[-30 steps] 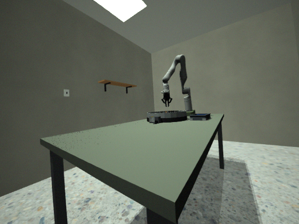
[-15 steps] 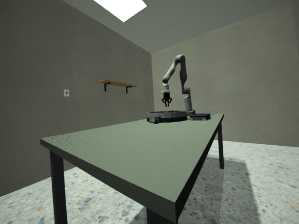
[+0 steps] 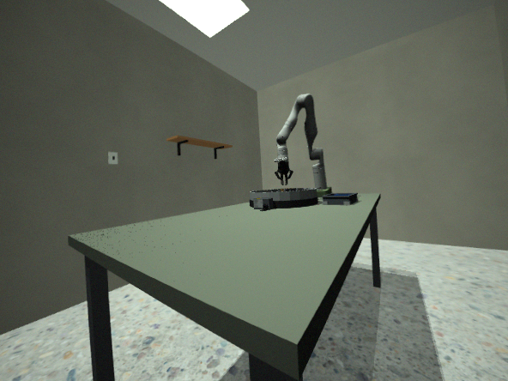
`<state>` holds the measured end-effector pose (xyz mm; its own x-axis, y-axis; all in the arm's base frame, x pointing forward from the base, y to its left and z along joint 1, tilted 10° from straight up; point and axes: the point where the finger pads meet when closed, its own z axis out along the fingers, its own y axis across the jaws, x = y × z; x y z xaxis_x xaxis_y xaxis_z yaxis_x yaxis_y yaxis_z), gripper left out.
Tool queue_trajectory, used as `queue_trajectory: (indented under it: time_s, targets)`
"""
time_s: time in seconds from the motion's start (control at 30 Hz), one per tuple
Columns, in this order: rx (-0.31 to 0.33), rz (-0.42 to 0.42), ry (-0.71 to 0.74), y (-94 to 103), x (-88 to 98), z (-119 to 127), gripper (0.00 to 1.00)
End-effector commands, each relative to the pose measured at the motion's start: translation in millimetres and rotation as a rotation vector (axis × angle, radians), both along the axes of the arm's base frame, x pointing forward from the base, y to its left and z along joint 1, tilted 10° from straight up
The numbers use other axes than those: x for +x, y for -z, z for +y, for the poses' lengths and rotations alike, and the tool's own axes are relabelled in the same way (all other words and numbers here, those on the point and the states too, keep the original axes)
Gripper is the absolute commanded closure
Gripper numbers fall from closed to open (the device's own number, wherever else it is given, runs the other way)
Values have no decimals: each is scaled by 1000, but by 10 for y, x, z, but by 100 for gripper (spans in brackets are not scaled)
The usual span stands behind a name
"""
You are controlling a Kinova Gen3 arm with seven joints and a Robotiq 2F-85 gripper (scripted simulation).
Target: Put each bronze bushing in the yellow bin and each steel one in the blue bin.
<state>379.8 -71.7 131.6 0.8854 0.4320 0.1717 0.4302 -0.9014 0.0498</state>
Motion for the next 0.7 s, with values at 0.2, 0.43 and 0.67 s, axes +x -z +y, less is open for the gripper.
queue_trajectory:
  time_s: [0.2, 0.43, 0.67]
  targets:
    - [-4, 12, 9, 172, -9, -38, 82]
    - [-4, 12, 9, 201, -5, -38, 82]
    - [-3, 11, 9, 225, 1, -35, 82]
